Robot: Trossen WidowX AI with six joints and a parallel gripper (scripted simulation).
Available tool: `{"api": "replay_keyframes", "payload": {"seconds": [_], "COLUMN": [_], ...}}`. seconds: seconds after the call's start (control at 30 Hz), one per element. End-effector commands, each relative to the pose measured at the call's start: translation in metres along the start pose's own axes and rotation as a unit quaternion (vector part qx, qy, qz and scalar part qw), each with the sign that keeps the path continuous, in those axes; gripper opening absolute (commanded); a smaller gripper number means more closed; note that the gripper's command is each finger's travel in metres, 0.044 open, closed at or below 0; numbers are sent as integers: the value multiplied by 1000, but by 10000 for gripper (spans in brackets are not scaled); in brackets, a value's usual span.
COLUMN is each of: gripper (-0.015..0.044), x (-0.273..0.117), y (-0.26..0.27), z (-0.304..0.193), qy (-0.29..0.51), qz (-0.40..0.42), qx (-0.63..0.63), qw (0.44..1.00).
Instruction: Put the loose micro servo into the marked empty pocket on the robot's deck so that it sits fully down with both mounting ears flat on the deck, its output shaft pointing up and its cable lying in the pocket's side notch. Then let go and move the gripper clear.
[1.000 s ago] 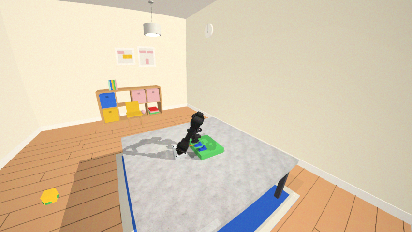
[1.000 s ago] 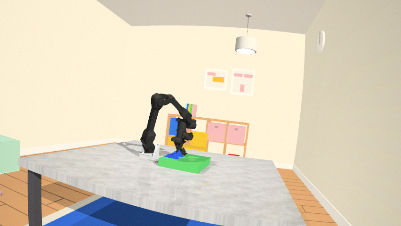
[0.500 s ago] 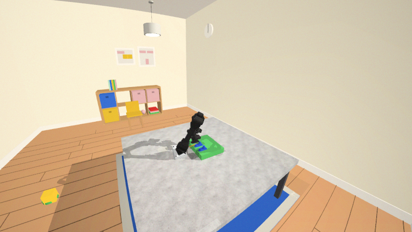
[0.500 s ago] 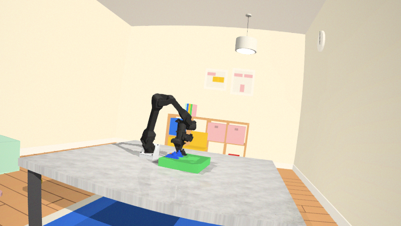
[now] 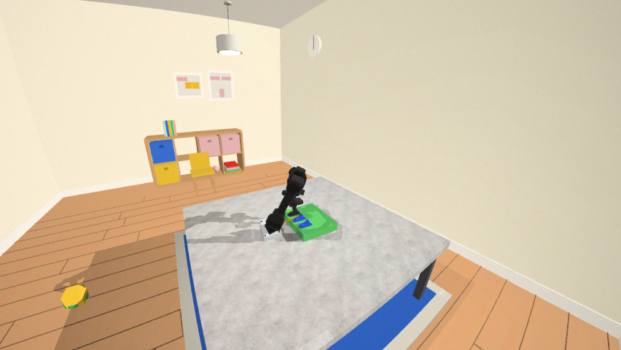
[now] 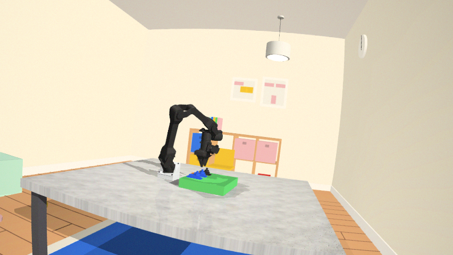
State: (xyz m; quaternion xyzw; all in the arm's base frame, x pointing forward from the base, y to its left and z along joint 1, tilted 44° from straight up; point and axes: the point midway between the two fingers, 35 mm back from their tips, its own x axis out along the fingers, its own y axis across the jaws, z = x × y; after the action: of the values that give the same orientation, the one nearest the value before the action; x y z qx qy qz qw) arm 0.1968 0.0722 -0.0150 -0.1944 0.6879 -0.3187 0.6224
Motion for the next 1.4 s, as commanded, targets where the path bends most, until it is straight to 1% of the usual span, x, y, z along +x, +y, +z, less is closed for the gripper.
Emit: {"api": "replay_keyframes", "payload": {"seconds": [0.0,0.13,0.17,0.37,0.47,0.63,1.37], "gripper": [319,424,440,440,440,440,440], "x": [-10,-32,-37,-63,-67,-101,-103], "y": [3,5,5,-2,-2,-1,-1], "z": [17,52,60,105,106,98,97], "qy": [-1,0,0,1,-1,-16,-17], "qz": [0,1,1,-1,0,7,8], "qx": [1,2,2,4,2,-22,-23], "qw": [1000,1000,1000,1000,1000,1000,1000]}}
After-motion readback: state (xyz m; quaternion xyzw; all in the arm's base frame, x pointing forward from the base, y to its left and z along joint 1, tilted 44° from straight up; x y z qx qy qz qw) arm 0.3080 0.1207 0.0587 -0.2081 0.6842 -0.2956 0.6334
